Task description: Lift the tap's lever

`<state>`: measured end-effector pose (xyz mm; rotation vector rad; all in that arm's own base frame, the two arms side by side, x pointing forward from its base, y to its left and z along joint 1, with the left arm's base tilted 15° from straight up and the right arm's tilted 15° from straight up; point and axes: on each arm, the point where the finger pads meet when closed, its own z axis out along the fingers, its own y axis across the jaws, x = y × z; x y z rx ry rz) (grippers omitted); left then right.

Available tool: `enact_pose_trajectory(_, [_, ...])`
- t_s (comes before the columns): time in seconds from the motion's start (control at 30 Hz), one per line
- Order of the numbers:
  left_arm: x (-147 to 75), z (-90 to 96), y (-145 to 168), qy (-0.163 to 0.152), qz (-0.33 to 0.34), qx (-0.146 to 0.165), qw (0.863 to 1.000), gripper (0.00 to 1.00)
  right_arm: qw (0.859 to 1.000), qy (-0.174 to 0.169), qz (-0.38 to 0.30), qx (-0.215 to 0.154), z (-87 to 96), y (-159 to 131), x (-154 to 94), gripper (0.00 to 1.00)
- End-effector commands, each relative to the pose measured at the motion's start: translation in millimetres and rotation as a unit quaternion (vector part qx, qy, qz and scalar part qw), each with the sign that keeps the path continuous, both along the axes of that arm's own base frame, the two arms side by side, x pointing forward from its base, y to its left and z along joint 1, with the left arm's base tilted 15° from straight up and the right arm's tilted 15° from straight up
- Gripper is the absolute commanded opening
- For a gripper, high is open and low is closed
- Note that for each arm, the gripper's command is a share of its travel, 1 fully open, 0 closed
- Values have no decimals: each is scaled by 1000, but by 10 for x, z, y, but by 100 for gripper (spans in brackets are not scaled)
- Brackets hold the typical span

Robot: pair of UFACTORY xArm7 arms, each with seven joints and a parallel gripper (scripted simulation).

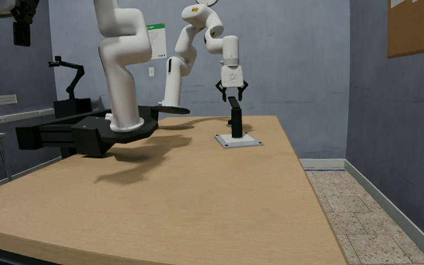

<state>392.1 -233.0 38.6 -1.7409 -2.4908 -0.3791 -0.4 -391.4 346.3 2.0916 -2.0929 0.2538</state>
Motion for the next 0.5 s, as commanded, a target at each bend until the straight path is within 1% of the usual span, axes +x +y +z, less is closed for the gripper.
enact_pose_trajectory(0.0, [3, 90, -33, -2, -1, -1, 1000, 74, 1000, 0, 0, -2, 18, -6, 0, 100])
enact_pose_trajectory(0.4, [-24, 413, -114, -2, -1, -1, 1000, 74, 1000, 0, 0, -2, 18, -6, 0, 100])
enact_pose_trajectory(0.47, [-24, 413, -114, -2, -1, -1, 1000, 74, 1000, 0, 0, -2, 18, -6, 0, 100])
